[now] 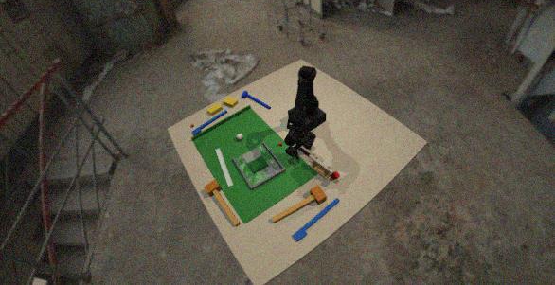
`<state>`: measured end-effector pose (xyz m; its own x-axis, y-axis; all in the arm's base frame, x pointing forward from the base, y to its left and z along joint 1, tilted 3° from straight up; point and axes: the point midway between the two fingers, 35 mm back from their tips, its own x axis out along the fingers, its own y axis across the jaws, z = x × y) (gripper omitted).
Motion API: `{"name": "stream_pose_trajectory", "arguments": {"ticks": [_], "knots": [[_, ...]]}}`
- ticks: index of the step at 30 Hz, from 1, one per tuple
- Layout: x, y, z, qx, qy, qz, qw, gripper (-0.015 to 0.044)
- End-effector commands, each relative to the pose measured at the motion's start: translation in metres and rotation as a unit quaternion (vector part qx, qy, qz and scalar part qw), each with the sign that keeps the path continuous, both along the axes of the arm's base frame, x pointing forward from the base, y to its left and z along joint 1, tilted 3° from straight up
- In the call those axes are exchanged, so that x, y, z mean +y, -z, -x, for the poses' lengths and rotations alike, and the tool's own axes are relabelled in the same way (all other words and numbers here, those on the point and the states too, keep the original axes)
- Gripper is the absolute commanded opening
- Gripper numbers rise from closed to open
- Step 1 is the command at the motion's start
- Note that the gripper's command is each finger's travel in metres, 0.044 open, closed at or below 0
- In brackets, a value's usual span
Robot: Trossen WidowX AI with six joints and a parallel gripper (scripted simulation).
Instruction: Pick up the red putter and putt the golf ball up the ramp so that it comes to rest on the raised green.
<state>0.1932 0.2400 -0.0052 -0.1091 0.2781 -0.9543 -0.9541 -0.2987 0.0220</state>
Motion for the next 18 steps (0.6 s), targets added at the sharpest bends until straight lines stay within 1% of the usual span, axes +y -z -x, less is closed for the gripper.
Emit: {"name": "stream_pose_trajectory", "arguments": {"ticks": [1,3,18], "knots": [[-0.0019,0.0061,0.0009,0.001,0.003,0.005,1.000,0.0440],[-0.0019,0.0064,0.0009,0.001,0.003,0.005,1.000,0.0440],[-0.0003,0.0034,0.0006,0.001,0.000,0.001,1.000,0.0046]]}}
